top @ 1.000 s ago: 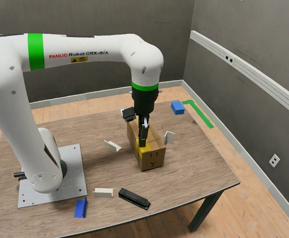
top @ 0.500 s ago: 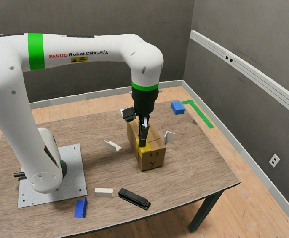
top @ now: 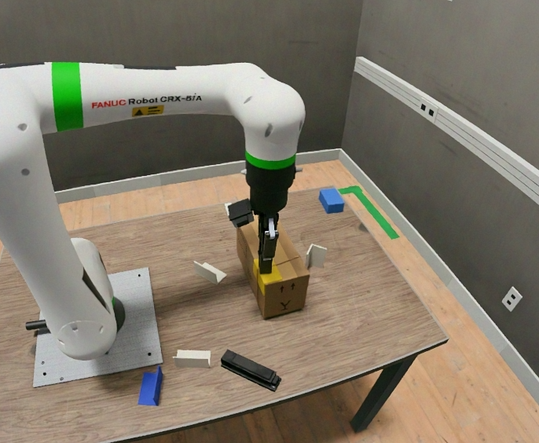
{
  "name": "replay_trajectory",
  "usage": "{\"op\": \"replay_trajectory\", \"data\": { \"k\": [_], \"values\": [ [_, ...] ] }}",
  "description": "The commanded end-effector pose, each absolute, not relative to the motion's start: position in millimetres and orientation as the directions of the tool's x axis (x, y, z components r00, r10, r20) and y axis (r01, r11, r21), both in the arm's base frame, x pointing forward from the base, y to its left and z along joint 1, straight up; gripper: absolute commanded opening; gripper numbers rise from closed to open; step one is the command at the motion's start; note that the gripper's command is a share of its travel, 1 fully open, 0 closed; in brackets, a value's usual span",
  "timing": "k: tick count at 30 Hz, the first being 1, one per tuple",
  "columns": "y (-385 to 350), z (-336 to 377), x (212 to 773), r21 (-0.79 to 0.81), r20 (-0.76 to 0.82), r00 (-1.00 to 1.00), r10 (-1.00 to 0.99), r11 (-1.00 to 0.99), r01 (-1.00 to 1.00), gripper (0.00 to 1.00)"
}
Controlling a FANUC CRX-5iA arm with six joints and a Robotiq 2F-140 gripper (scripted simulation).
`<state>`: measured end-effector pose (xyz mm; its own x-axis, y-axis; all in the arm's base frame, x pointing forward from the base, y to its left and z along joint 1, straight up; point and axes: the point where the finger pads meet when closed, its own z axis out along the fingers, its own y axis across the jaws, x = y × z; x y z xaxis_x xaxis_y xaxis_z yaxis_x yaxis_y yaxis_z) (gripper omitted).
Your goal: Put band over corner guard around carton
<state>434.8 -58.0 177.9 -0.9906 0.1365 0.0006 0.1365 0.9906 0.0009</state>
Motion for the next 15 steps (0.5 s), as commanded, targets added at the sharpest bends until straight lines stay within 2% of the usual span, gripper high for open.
{"op": "replay_trajectory", "data": {
  "k": [1, 15],
  "values": [
    [-58.2, 179.3, 435.2, 0.001, -0.001, -0.991, 0.136, 0.991, 0.136, 0.18],
    [-58.2, 186.5, 435.2, 0.001, -0.001, -0.991, 0.136, 0.991, 0.136, 0.18]
  ]
}}
